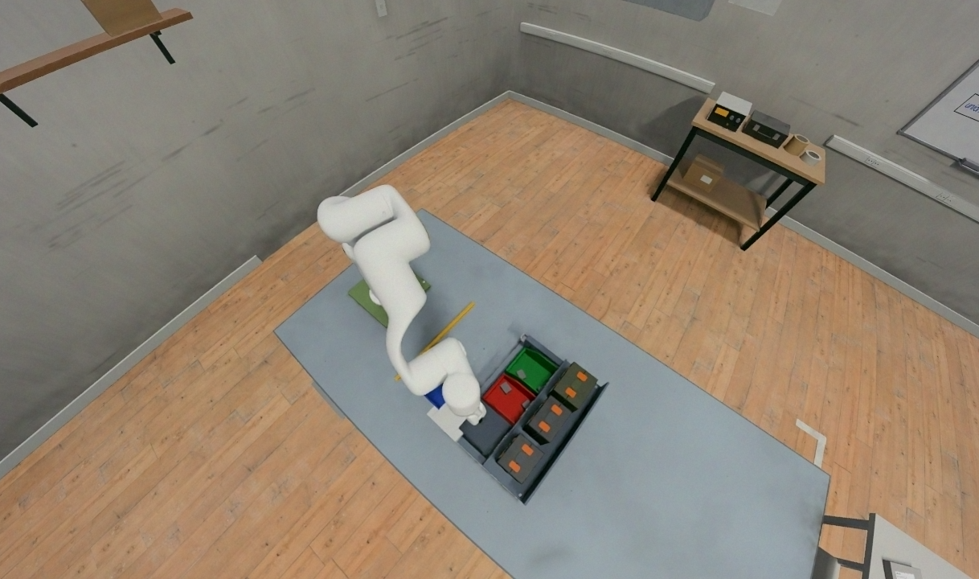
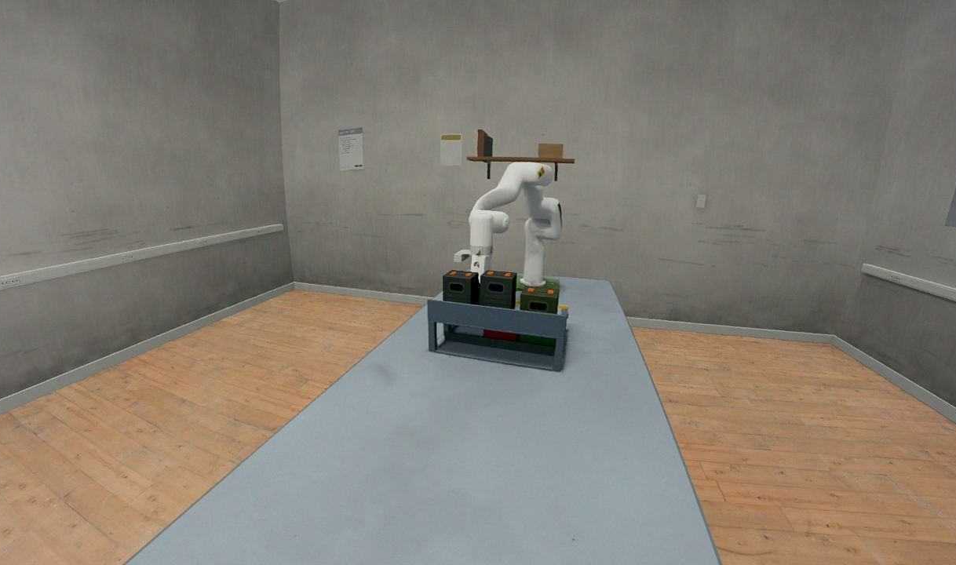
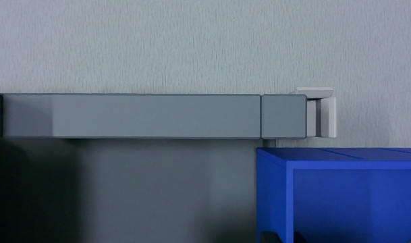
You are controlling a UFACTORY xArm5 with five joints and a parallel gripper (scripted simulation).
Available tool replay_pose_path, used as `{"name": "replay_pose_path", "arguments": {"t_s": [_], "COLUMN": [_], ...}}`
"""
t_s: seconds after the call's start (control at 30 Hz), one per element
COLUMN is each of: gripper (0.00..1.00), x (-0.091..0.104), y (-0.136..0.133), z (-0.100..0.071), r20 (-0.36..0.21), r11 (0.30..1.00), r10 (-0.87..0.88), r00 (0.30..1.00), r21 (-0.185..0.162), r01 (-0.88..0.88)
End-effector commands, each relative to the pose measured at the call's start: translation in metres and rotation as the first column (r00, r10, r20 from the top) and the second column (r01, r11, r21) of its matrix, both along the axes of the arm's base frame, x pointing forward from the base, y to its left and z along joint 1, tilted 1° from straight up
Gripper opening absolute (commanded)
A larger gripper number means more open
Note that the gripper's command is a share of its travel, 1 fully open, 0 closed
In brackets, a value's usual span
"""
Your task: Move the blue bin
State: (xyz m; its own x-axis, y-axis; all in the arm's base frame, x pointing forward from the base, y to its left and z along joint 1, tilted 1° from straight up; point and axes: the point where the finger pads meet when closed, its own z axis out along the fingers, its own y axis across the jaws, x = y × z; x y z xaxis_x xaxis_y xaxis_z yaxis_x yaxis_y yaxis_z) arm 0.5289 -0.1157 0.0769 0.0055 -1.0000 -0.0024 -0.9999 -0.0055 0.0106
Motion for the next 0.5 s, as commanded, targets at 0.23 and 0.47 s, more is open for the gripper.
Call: {"name": "replay_pose_path", "arguments": {"t_s": [0.23, 0.47], "gripper": [0.0, 0.0], "x": [0.0015, 0.0015], "y": [-0.0004, -0.0004], "z": [0.0039, 0.006], "r20": [0.007, 0.007], "r11": [1.0, 1.0], "r10": [0.0, 0.0], "r00": [1.0, 1.0], "r21": [0.009, 0.009], "r01": [0.0, 0.0]}}
